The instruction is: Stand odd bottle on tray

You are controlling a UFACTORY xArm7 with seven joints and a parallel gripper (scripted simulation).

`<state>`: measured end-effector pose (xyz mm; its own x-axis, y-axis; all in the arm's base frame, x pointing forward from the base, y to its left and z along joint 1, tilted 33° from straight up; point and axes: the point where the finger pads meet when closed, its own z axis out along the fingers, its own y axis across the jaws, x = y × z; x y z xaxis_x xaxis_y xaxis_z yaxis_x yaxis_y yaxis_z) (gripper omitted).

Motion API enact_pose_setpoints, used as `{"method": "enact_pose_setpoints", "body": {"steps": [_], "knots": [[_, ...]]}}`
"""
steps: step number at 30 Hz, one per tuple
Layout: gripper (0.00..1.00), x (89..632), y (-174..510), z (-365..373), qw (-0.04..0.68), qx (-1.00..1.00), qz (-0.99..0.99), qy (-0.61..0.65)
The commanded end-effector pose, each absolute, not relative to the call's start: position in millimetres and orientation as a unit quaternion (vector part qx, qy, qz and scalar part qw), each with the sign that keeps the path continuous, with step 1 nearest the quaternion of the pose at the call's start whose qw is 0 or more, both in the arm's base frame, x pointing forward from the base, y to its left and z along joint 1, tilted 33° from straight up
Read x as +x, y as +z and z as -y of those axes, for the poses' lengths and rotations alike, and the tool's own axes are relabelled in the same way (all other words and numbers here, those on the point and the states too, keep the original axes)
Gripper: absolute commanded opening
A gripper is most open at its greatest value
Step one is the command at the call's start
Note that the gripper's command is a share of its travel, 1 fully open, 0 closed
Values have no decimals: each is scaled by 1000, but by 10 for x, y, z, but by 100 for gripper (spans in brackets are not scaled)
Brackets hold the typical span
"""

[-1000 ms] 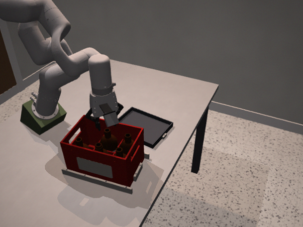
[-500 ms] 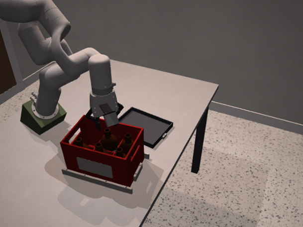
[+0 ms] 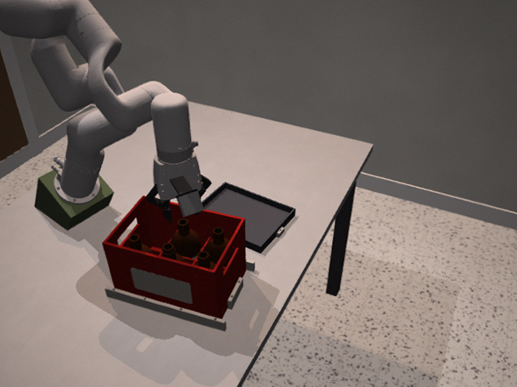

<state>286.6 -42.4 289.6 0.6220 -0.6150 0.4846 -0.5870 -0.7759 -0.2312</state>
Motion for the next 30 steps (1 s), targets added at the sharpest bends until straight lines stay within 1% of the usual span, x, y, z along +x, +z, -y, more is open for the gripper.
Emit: {"method": "enact_pose_setpoints", "body": {"steps": [1,30], "knots": [[65,2871,2912,422,25,-900,-333,-280],[65,2924,2827,437,25,-900,-333,-280]]}}
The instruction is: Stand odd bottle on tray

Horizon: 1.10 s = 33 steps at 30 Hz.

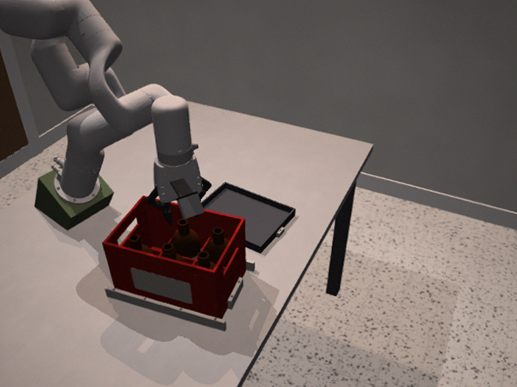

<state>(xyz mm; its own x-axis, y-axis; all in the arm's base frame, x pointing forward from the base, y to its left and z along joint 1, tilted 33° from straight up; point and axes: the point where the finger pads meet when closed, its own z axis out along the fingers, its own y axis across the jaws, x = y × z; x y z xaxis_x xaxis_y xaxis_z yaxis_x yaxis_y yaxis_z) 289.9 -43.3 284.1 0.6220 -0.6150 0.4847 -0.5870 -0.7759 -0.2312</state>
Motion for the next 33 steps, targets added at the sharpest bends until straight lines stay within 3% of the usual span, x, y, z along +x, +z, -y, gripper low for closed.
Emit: {"method": "enact_pose_setpoints", "body": {"steps": [1,33], "knots": [[65,2930,2818,438,25,-900,-333,-280],[65,3076,2580,478,25,-900,-333,-280]]}}
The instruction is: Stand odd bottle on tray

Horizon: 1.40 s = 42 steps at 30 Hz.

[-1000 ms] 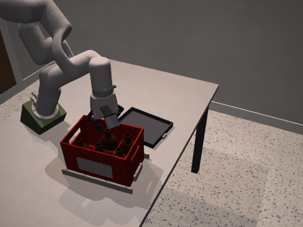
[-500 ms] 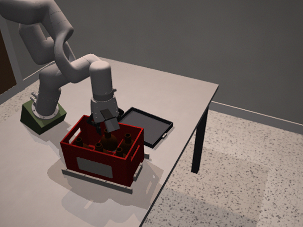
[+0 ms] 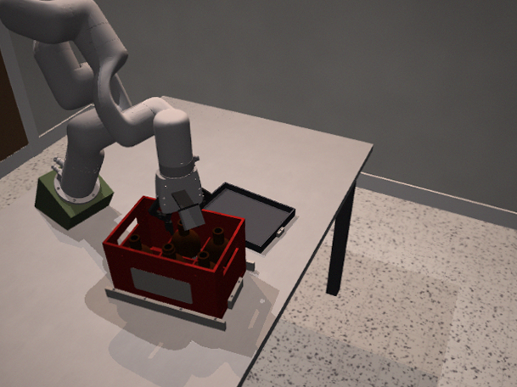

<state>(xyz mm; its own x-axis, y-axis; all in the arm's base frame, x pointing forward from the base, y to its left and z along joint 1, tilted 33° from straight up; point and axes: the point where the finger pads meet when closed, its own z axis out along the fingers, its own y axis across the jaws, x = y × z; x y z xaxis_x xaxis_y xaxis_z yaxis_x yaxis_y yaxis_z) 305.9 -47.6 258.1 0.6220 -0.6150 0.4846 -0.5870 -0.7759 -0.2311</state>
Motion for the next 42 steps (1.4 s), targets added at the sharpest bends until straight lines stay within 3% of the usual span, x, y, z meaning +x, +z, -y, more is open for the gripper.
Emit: {"method": "enact_pose_setpoints", "body": {"steps": [1,23,24,42], "knots": [[65,3078,2577,478,25,-900,-333,-280],[65,3083,2569,480,25,-900,-333,-280],[0,3083,2569,480,25,-900,-333,-280],[0,3083,2569,480,25,-900,-333,-280]]}}
